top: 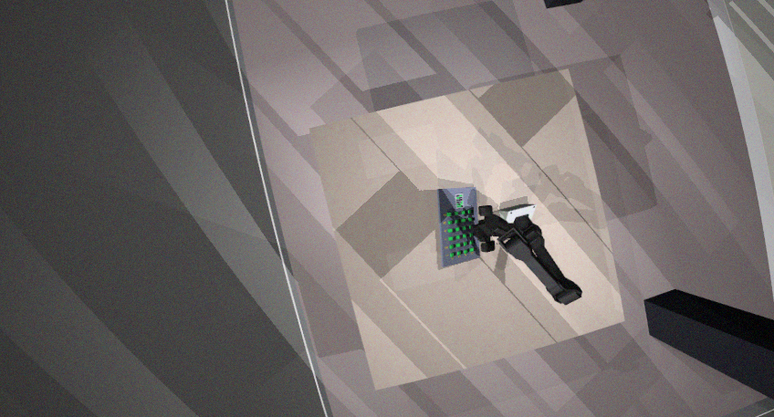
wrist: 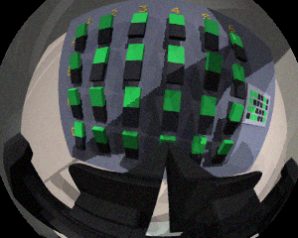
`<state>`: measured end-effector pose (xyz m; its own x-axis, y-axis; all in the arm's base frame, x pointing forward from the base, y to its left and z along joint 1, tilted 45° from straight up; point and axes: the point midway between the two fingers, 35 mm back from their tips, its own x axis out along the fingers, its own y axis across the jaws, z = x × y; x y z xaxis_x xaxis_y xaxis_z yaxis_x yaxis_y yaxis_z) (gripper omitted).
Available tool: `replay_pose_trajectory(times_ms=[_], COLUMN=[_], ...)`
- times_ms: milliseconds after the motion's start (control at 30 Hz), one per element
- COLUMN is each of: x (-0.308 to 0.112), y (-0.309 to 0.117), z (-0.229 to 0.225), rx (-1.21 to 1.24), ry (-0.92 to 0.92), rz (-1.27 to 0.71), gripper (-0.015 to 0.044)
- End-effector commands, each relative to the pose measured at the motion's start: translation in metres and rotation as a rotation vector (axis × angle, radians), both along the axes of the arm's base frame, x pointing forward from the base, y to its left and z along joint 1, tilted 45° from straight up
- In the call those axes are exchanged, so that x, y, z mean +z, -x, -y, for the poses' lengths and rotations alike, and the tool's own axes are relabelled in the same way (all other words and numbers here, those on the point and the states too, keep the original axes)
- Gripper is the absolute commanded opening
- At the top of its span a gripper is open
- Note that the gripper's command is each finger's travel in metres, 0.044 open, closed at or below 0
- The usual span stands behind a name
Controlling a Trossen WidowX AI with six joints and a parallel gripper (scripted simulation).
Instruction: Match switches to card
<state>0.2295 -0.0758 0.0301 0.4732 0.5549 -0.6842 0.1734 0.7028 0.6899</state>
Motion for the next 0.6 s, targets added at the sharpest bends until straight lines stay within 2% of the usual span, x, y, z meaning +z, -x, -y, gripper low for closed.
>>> replay_pose_trajectory(times_ms=[0,567], x=[-0.0005,-0.002], y=[-0.0005,-0.0016], z=[-0.0008,-0.002], rx=[-0.002,-0.002], ry=[-0.004,-0.004], rz=[0.0,0.0], gripper=[0.0,0.0])
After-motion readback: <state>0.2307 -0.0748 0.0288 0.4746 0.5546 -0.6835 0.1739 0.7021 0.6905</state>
